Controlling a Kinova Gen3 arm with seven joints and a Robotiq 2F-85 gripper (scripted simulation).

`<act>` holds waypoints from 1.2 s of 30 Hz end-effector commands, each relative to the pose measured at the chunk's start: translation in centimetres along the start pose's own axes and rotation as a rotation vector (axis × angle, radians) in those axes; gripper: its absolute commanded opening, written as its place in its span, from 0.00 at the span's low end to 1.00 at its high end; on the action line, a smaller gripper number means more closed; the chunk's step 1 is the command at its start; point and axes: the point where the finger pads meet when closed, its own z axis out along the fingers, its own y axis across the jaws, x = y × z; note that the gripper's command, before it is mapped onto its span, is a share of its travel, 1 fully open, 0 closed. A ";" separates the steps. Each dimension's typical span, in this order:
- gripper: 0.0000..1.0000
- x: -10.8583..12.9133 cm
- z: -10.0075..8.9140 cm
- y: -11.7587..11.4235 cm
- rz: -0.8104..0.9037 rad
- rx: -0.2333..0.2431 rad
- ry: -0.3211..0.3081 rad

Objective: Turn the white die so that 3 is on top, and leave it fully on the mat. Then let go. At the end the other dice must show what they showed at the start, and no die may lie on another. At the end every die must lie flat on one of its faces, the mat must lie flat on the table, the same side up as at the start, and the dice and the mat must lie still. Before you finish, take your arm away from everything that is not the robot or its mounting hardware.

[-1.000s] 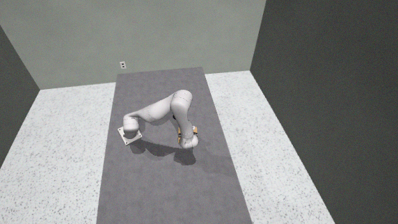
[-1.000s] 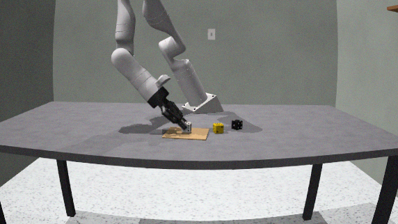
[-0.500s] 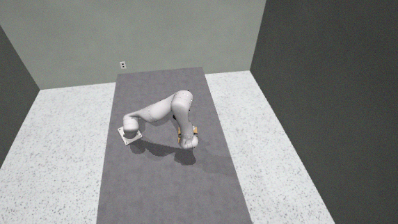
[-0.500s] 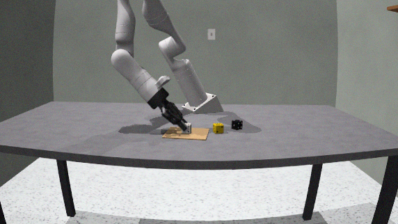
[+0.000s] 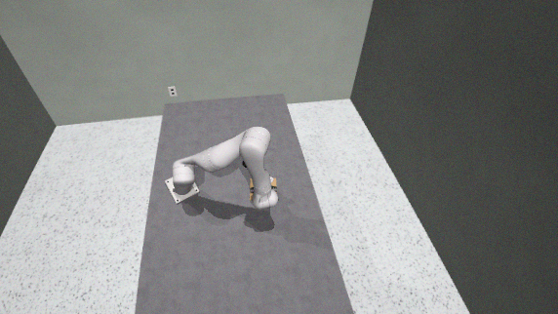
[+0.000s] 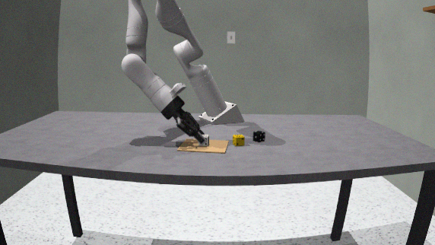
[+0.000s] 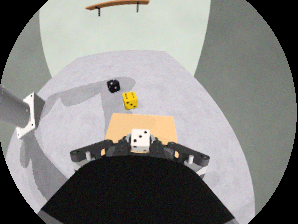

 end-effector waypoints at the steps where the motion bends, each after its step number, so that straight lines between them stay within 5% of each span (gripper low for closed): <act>1: 0.26 0.0 0.0 0.0 -0.001 -0.001 0.001; 36: 0.30 0.0 0.0 0.0 -0.001 -0.001 0.001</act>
